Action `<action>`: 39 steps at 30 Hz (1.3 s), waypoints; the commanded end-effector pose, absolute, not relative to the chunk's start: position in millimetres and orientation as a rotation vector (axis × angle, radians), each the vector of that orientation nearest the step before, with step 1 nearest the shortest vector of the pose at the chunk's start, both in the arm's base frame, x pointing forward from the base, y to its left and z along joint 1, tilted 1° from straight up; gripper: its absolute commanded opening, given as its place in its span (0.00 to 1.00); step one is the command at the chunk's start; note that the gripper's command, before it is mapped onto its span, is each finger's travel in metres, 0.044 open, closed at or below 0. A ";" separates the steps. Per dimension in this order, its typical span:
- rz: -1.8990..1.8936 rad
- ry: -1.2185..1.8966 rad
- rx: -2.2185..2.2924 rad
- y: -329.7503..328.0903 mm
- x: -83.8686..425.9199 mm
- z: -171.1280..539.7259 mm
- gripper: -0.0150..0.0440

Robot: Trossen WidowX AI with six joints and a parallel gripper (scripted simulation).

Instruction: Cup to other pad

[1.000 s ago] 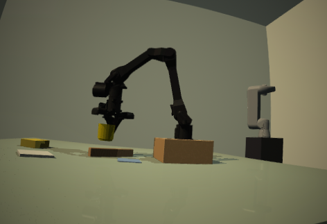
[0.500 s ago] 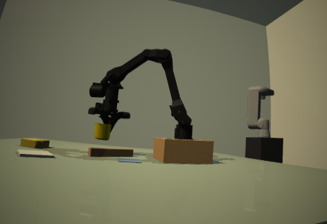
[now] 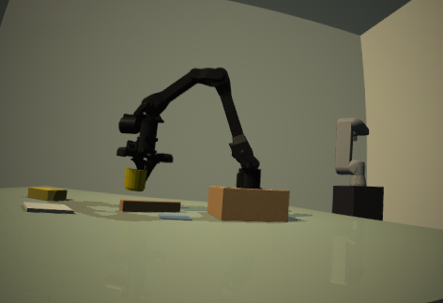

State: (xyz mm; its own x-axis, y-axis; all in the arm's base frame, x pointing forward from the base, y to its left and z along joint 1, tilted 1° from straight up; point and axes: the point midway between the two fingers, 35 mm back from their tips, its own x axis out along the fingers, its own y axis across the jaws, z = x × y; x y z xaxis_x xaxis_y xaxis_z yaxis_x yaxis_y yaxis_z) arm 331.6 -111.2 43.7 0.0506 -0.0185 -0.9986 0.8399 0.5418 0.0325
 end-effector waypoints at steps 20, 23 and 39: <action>-0.762 1.384 0.778 -112.2 332.7 -2.5 0.25; -0.762 1.384 0.778 -112.3 332.7 -3.8 0.25; -0.767 1.376 0.778 -113.3 334.5 -0.3 0.39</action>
State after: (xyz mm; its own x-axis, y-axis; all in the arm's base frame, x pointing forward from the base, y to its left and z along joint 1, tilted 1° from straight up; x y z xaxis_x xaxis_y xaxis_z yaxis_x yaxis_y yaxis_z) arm 334.2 -113.2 -0.8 0.0466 -0.0173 -0.9988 0.8400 0.5417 0.0298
